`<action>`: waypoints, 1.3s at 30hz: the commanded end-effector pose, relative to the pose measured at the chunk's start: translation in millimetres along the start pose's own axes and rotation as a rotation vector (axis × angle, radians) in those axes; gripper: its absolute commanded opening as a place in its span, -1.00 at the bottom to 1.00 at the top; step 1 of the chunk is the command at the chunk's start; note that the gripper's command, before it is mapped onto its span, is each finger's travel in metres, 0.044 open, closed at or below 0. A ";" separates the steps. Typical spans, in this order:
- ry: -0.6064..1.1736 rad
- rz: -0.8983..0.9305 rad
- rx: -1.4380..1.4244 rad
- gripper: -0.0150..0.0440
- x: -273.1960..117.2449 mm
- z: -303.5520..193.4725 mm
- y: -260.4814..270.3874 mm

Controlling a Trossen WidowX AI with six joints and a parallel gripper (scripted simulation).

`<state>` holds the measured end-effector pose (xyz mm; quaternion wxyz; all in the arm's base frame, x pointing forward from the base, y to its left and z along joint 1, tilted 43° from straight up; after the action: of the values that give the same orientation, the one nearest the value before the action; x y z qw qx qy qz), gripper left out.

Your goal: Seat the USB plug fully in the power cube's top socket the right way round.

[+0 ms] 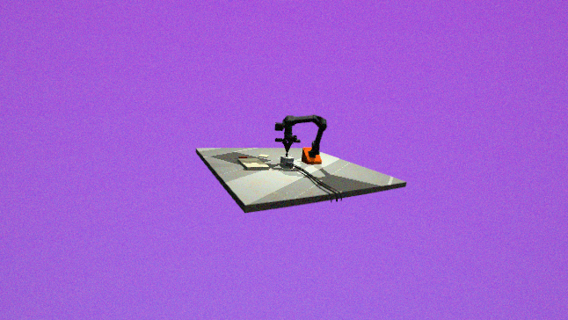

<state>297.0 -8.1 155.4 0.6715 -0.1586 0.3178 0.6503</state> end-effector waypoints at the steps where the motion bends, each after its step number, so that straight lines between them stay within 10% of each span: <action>1: -0.002 -0.003 0.001 -0.49 0.4 0.2 -0.3; 39: -0.003 -0.003 0.001 -0.49 4.9 -0.4 -0.4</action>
<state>296.7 -4.9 152.0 0.6716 -0.1585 0.3177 0.6504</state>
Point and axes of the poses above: the point midway between the two fingers, 35 mm back from their tips, its own x axis out along the fingers, its own y axis across the jaws, z = x × y, the point moved 6 cm from there along -x, back along the fingers, and after that the axes turned 10 degrees about x, right-handed, at the moved point
